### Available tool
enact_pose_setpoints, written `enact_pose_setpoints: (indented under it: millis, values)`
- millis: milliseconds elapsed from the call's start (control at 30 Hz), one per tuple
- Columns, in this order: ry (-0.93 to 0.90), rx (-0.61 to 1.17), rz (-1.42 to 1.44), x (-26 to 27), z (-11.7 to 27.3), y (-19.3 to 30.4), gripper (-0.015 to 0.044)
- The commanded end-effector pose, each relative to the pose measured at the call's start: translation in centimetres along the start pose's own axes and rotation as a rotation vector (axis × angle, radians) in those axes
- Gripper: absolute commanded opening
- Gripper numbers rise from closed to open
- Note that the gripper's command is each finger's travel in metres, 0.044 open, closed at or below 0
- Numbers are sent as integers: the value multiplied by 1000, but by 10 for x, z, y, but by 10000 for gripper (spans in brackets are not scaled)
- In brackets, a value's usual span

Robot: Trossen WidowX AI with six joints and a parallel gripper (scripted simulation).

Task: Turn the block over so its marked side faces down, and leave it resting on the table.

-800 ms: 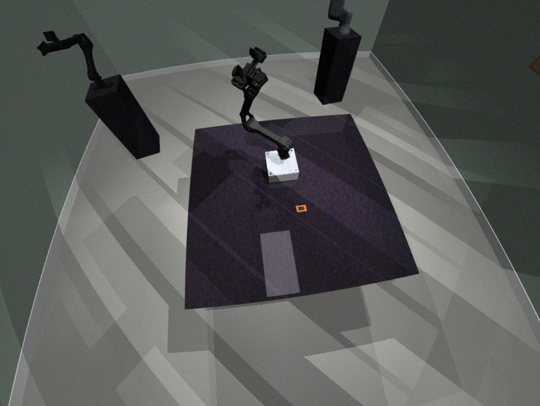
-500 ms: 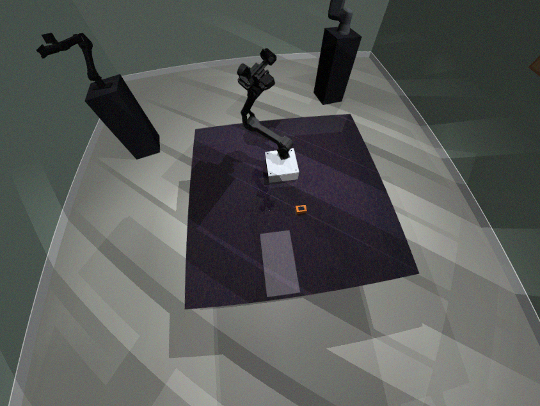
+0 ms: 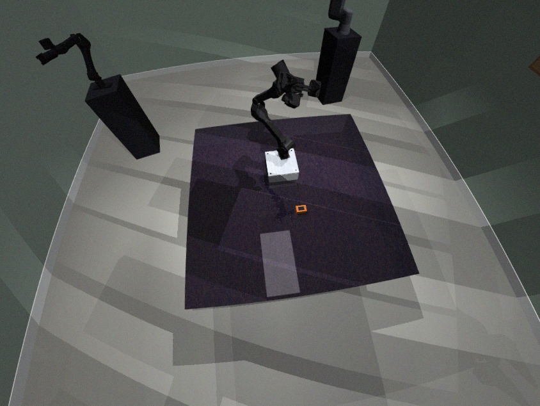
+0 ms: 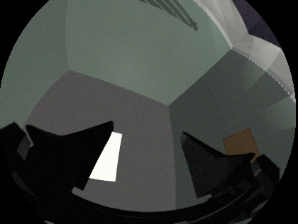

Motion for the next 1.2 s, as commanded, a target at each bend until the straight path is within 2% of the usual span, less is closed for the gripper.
enact_pose_setpoints:
  millis: [0,100,367,700,933,1167]
  values:
    - [45,-102,232,-21,-24,-22,440]
    - [103,-173,382,-35,-40,-39,440]
    - [395,-417,893,-79,-91,-121,440]
    - [989,-620,1403,-108,-119,-253,440]
    - [1506,-615,1572,-112,-110,-342,440]
    - [2056,-446,1543,-108,-82,-425,440]
Point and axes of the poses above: the point midway between the two fingers, 35 mm back from their tips, its own z axis back along the fingers, its own x axis across the jaws, y = z × x, the point moved 9 cm from there along z, back along the fingers, and after that the axes turned 7 degrees about -z, right-handed, at the moved point
